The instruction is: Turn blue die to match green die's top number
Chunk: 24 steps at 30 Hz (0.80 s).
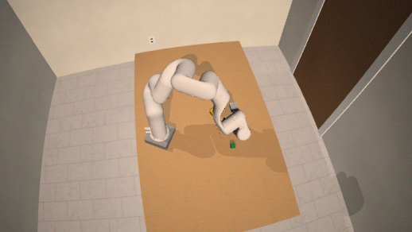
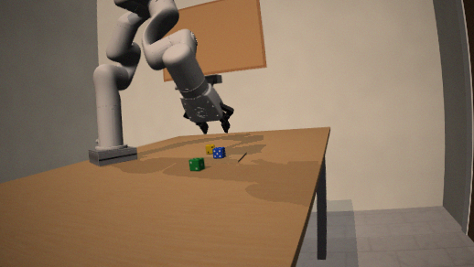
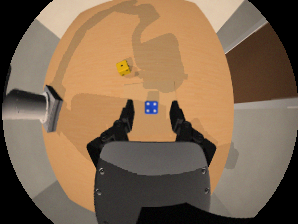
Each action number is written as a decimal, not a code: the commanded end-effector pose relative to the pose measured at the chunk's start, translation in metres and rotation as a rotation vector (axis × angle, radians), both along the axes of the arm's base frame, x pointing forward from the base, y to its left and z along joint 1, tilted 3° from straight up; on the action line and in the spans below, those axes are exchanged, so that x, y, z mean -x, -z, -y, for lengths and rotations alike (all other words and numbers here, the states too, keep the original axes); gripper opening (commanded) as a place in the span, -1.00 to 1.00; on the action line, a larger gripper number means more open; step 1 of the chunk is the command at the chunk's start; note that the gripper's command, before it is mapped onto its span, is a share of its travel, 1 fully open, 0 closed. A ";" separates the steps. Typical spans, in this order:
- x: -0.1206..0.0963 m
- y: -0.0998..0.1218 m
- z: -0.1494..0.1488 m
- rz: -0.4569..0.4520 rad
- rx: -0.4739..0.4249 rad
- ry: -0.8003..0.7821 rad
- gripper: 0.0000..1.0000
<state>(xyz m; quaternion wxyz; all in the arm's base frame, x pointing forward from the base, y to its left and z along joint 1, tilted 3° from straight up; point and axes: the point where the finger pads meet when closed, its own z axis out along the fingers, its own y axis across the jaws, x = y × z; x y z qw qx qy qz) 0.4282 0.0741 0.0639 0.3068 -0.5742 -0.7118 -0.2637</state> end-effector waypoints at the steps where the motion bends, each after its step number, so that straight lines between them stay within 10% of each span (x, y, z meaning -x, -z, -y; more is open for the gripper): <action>1: -0.001 -0.002 0.000 0.003 0.000 0.000 0.37; 24: 0.001 -0.005 -0.003 0.055 0.292 0.006 0.37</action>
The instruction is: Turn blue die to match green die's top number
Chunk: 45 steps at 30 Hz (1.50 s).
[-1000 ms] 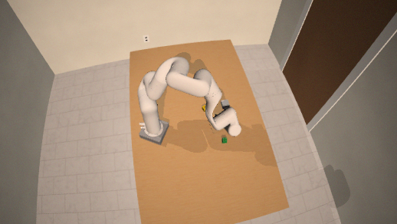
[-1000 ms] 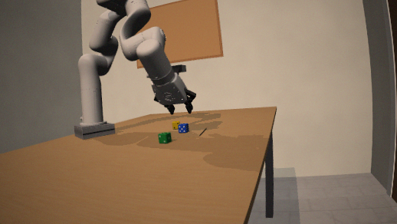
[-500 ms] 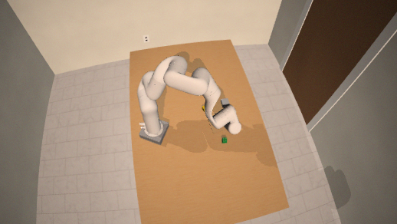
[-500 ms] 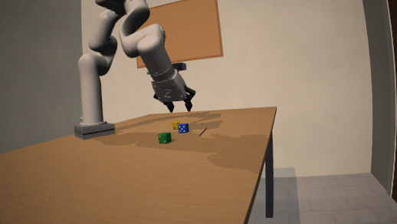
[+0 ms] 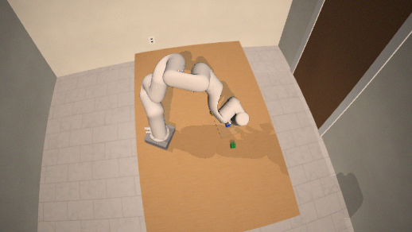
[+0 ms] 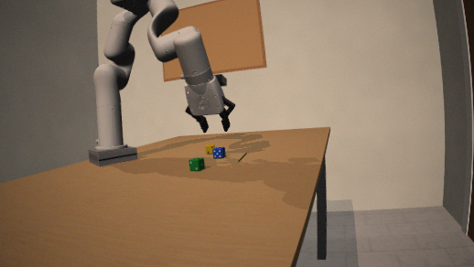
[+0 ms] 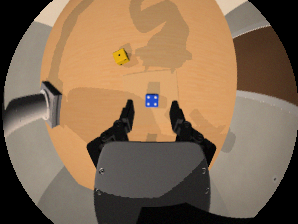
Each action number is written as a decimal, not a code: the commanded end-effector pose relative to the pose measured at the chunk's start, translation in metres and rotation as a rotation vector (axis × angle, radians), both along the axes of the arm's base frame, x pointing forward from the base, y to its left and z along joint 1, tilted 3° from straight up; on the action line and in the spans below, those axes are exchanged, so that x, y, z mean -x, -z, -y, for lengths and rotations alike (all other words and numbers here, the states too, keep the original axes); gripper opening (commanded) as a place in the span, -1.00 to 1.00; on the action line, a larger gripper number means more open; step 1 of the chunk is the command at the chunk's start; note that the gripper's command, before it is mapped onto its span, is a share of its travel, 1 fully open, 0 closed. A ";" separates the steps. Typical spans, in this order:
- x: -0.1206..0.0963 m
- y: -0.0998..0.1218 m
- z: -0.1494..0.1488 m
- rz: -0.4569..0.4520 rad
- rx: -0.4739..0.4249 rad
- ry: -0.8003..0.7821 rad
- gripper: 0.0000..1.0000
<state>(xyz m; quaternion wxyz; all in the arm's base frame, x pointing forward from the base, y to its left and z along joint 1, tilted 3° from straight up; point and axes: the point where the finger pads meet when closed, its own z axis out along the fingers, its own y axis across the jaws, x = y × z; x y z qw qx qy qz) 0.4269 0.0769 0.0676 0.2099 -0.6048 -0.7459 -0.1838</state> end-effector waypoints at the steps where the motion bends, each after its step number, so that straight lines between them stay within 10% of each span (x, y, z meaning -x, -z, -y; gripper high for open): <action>1: 0.000 0.000 0.000 0.004 0.054 0.000 0.37; 33: 0.000 -0.005 -0.009 0.110 0.507 0.012 0.37; 34: 0.000 -0.005 -0.009 0.110 0.507 0.012 1.00; 45: 0.000 -0.005 -0.009 0.110 0.507 0.012 1.00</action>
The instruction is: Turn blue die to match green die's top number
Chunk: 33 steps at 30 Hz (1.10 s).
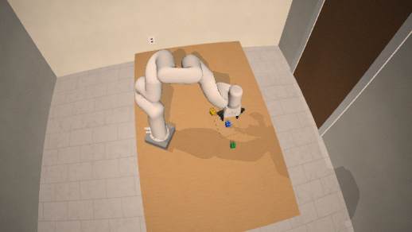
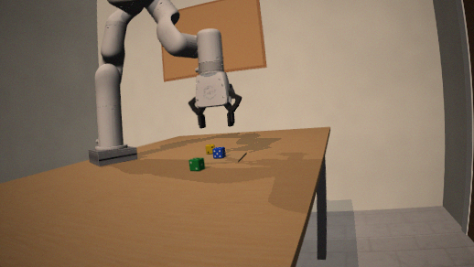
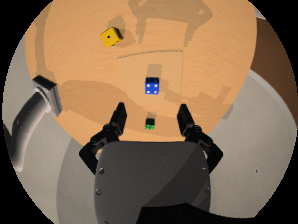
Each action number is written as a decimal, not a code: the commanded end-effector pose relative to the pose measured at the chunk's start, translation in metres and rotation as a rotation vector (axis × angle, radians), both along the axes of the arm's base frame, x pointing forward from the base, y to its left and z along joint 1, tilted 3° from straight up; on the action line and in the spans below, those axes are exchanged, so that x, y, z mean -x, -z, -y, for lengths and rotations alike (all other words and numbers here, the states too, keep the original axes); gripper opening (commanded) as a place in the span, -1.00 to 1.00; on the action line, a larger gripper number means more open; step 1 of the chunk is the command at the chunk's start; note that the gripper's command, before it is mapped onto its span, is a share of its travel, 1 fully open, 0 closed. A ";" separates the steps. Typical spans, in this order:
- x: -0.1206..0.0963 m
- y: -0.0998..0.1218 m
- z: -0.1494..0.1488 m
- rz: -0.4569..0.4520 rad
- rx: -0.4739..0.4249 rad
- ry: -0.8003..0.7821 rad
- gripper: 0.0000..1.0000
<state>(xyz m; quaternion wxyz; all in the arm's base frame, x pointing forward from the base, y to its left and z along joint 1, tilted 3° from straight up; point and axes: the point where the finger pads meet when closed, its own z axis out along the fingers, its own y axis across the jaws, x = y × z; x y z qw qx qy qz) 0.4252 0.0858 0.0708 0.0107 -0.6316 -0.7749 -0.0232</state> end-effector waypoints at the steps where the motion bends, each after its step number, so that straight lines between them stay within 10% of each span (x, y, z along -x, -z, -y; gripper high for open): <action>1: -0.001 -0.001 0.000 0.004 -0.001 0.000 1.00; 16: -0.001 -0.014 0.000 0.004 -0.001 0.000 1.00; 33: 0.000 -0.088 0.004 0.004 -0.001 0.000 1.00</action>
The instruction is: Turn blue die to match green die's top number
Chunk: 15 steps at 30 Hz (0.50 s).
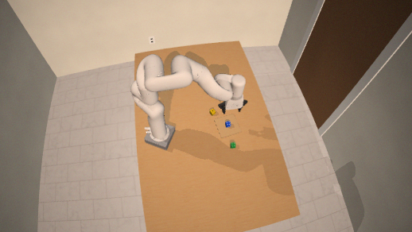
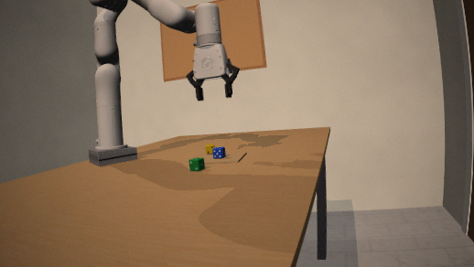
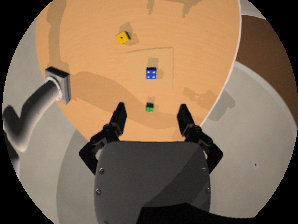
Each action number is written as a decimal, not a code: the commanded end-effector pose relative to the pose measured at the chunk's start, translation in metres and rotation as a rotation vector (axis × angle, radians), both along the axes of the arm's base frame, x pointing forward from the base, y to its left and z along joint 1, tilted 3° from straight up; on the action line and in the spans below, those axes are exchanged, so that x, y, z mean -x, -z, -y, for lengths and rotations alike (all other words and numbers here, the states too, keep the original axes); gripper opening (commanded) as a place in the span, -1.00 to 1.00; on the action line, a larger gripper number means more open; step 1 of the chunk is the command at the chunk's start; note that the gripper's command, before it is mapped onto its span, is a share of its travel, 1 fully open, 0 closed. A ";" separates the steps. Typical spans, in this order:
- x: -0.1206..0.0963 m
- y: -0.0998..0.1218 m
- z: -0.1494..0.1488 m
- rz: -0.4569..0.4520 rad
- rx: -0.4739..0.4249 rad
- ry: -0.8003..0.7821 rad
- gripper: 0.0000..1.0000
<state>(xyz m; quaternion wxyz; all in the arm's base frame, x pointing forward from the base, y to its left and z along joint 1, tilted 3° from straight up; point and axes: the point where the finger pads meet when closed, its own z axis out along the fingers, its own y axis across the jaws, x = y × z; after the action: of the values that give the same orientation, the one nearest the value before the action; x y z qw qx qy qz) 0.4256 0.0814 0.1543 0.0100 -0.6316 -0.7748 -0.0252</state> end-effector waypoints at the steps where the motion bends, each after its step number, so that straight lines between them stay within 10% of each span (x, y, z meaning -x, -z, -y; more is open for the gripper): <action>1: 0.000 -0.007 0.000 0.000 0.001 0.000 1.00; 15: 0.000 -0.010 0.000 0.000 0.001 0.000 1.00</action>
<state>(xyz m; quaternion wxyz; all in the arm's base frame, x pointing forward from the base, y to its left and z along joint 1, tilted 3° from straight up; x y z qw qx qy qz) 0.4237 0.0813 0.1629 0.0108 -0.6314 -0.7750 -0.0229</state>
